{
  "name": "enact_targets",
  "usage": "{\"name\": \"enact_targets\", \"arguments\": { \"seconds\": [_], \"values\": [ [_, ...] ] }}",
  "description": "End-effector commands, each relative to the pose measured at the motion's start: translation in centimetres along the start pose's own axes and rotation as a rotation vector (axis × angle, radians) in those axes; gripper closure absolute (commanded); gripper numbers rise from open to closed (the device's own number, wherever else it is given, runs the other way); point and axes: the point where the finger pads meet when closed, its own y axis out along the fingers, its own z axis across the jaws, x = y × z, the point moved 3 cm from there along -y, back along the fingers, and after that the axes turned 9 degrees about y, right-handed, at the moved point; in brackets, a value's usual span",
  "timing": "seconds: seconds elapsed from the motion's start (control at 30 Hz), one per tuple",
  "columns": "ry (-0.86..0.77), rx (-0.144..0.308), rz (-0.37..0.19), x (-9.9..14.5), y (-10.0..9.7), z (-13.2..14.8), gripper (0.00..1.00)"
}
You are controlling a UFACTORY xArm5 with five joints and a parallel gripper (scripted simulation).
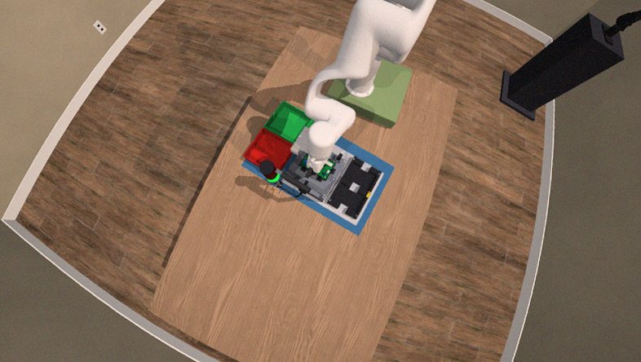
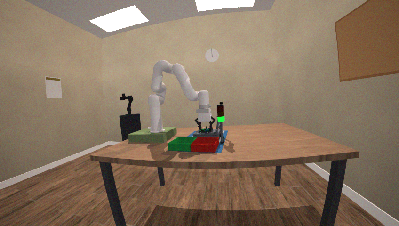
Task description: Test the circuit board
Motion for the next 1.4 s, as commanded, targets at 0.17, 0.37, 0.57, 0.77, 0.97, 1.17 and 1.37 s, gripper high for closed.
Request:
{"name": "enact_targets", "arguments": {
  "seconds": [0.17,0.37,0.57,0.77,0.97,1.17,1.37],
  "values": [
    [0.000,-0.003,-0.001,0.03,-0.10,-0.11,0.21],
    [0.000,-0.003,-0.001,0.03,-0.10,-0.11,0.21],
    [0.000,-0.003,-0.001,0.02,-0.16,-0.11,0.21],
    [0.000,-0.003,-0.001,0.02,-0.30,-0.11,0.21],
    [0.000,-0.003,-0.001,0.02,-0.45,-0.11,0.21],
    [0.000,-0.003,-0.001,0.02,-0.56,-0.11,0.21],
    [0.000,-0.003,-0.001,0.02,-0.70,-0.11,0.21]
  ]
}}
